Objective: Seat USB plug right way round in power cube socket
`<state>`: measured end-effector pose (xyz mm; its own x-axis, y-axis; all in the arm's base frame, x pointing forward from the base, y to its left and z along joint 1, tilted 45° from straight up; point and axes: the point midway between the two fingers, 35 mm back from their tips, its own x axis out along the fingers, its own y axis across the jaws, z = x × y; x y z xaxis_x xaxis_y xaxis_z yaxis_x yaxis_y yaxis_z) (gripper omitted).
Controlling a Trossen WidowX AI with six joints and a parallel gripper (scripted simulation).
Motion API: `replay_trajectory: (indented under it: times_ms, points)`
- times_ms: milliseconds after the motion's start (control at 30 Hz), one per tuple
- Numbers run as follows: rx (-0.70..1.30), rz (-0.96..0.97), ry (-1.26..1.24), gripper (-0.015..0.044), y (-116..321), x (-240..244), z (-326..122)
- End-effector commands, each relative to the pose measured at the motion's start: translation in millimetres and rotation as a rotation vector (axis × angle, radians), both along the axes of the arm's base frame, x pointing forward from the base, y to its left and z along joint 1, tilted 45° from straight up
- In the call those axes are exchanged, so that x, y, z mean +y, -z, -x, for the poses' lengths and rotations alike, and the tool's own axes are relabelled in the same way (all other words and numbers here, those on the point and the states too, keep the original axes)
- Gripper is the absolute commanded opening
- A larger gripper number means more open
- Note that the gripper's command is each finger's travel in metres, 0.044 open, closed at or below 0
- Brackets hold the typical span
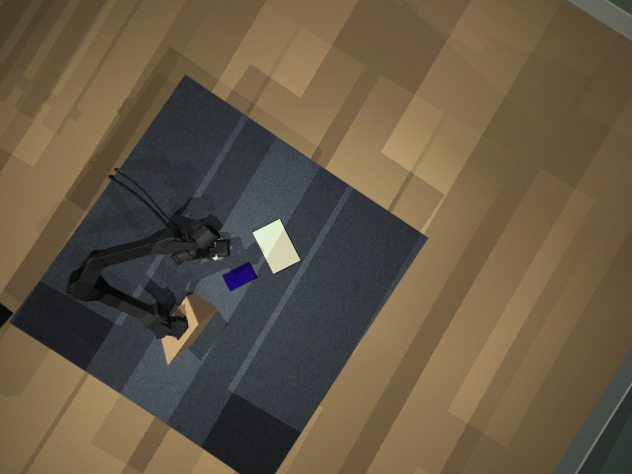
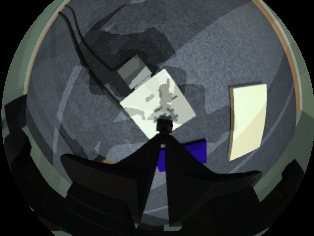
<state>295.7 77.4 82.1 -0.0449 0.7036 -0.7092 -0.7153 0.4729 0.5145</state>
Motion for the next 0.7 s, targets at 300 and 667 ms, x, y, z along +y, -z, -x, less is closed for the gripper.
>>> replay_trajectory:
  times_ms: [300, 667]
  points:
    - [-0.246, -0.016, -0.248, 0.0, 0.3, 0.2, 0.1]
    - [-0.448, -0.029, -0.452, 0.0, 0.3, 0.2, 0.1]
